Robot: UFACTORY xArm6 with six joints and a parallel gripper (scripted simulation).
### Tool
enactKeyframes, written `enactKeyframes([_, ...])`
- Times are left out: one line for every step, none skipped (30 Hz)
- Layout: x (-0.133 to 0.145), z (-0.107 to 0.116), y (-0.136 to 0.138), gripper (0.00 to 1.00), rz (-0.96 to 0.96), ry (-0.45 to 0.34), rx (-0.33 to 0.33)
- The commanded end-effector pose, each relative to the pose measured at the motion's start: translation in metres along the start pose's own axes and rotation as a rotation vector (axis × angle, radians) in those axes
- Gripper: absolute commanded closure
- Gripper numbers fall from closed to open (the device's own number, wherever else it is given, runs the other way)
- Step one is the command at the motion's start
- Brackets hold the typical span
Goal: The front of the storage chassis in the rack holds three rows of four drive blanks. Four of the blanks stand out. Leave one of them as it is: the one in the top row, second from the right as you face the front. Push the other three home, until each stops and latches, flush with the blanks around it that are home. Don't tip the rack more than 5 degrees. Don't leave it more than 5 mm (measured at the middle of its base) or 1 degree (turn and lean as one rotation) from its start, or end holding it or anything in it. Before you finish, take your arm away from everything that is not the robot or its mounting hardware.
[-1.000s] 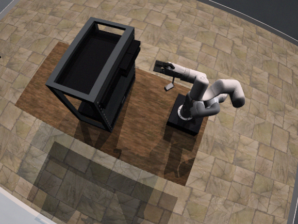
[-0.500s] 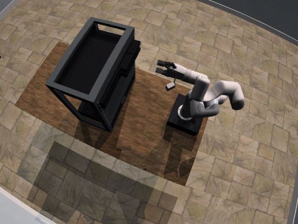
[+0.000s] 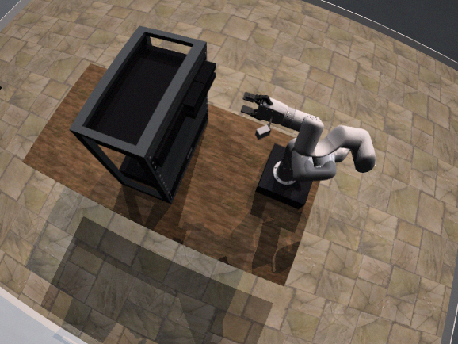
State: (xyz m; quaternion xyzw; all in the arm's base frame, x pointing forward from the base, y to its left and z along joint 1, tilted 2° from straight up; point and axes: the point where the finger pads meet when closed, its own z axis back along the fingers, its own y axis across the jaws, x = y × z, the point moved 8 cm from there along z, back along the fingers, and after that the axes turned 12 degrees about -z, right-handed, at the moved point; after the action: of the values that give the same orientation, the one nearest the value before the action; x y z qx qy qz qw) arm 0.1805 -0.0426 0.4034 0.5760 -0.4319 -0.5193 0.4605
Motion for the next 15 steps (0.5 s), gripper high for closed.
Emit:
enactKeyframes([0.001, 0.0016, -0.001, 0.0, -0.016, -0.007, -0.002])
enactKeyframes([0.0012, 0.0019, -0.0014, 0.0, -0.019, -0.009, -0.003])
enactKeyframes([0.0014, 0.0021, -0.0017, 0.0, -0.022, -0.01, -0.004])
enactKeyframes([0.0016, 0.0023, -0.002, 0.0, -0.024, -0.011, -0.004])
enactKeyframes([0.0017, 0.0025, -0.0023, 0.0, -0.027, -0.012, -0.005])
enactKeyframes([0.0019, 0.0027, -0.0026, 0.0, -0.029, -0.013, -0.005])
enactKeyframes([0.0019, 0.0027, -0.0026, 0.0, -0.029, -0.013, -0.005])
enactKeyframes([0.0019, 0.0027, -0.0026, 0.0, -0.029, -0.013, -0.005])
enactKeyframes([0.002, 0.0028, -0.0028, 0.0, -0.031, -0.013, -0.006])
enactKeyframes([0.0021, 0.003, -0.003, 0.0, -0.032, -0.014, -0.006])
enactKeyframes([0.0023, 0.0031, -0.0032, 0.0, -0.034, -0.015, -0.007])
enactKeyframes([0.0024, 0.0032, -0.0034, 0.0, -0.035, -0.015, -0.007])
enactKeyframes([0.0024, 0.0033, -0.0035, 0.0, -0.037, -0.016, -0.007])
enactKeyframes([0.0025, 0.0034, -0.0037, 0.0, -0.038, -0.016, -0.008])
enactKeyframes([0.0026, 0.0035, -0.0038, 0.0, -0.039, -0.017, -0.008])
